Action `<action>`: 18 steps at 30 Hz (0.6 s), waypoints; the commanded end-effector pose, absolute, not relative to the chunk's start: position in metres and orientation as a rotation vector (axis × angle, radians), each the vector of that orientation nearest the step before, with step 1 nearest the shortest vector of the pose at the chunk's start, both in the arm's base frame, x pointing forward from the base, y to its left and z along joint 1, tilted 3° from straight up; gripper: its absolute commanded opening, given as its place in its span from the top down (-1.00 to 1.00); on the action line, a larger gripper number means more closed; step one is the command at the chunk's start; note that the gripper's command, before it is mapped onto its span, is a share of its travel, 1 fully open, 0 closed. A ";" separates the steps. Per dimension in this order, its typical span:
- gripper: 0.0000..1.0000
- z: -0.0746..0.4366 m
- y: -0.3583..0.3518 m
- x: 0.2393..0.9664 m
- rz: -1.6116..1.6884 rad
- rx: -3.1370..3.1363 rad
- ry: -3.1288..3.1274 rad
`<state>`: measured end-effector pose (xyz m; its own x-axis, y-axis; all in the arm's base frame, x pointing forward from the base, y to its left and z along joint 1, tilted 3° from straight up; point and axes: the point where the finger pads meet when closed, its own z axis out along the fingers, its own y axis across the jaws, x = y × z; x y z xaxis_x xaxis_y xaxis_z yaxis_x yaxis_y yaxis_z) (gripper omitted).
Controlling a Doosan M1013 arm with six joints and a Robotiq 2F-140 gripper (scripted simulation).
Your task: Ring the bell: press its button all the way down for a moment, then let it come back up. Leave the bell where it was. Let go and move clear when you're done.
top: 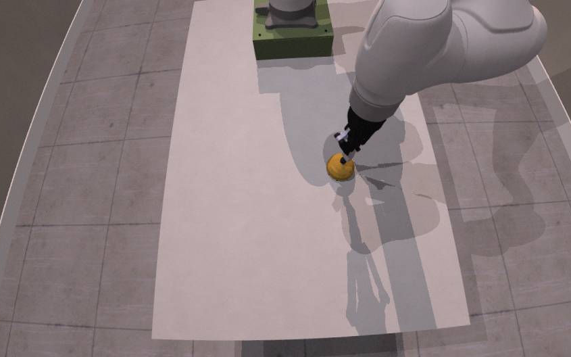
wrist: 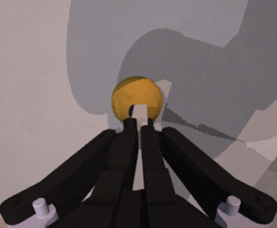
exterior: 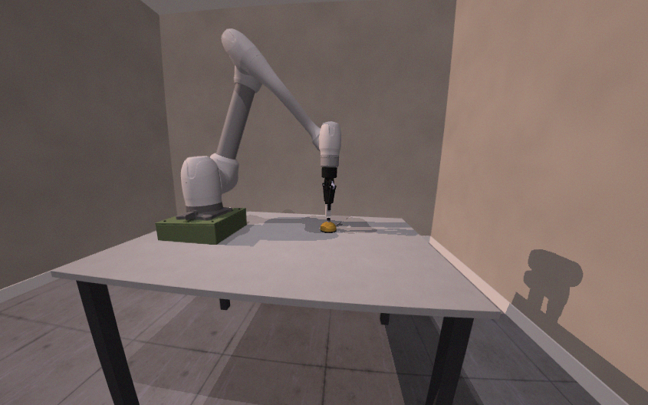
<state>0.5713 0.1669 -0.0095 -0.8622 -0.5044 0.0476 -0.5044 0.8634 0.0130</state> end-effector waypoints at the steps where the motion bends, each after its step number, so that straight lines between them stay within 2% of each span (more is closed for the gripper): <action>1: 1.00 -0.010 0.167 0.571 -0.001 0.809 -2.985; 18: 1.00 -0.019 0.167 0.571 -0.001 0.809 -2.985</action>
<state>0.5708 0.1668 -0.0195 -0.8622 -0.5044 0.0476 -0.5044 0.8634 0.0130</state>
